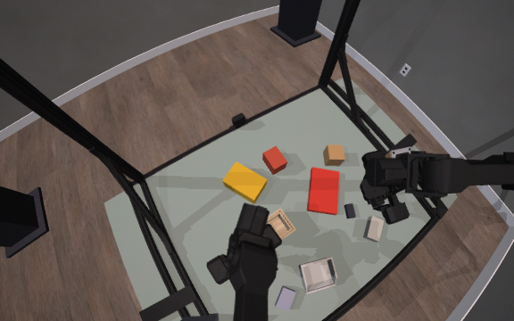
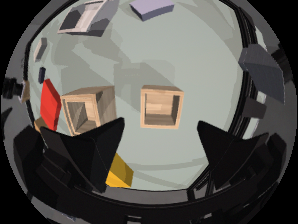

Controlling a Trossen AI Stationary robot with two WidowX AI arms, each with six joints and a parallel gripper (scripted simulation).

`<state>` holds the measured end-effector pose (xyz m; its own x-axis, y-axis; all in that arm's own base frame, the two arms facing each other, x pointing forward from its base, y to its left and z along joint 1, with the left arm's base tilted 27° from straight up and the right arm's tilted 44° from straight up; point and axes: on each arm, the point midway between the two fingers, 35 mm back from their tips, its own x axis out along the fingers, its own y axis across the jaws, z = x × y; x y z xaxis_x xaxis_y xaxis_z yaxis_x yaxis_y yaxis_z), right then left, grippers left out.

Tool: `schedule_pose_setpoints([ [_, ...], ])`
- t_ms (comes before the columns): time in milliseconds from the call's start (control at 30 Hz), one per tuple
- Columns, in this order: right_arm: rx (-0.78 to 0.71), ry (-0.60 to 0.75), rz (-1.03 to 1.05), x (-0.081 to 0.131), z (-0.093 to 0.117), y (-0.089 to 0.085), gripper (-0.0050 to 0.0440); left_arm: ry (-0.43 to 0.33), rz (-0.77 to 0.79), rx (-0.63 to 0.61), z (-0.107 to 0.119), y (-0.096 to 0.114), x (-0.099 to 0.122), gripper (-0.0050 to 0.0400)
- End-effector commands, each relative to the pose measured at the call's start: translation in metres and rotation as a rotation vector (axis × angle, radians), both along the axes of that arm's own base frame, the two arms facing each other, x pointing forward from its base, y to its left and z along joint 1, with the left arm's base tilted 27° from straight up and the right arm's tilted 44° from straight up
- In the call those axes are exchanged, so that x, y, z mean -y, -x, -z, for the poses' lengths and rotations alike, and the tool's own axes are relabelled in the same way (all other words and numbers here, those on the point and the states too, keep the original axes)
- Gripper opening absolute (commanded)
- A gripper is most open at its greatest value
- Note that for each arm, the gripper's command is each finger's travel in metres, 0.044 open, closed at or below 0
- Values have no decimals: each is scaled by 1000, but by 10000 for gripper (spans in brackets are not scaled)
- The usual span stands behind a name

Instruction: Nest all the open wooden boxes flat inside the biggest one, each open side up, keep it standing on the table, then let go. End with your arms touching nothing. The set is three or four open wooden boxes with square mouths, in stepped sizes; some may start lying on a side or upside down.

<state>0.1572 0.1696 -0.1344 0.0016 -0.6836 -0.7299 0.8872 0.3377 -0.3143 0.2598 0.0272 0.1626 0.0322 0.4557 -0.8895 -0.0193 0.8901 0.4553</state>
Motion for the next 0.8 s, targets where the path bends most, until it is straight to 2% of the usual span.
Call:
schedule_pose_setpoints([
  [0,1,8,4,2,1,0,400,1,-1,-1,0,0,0,400],
  [767,0,2,1,0,0,0,400,0,1,0,0,0,0,400],
])
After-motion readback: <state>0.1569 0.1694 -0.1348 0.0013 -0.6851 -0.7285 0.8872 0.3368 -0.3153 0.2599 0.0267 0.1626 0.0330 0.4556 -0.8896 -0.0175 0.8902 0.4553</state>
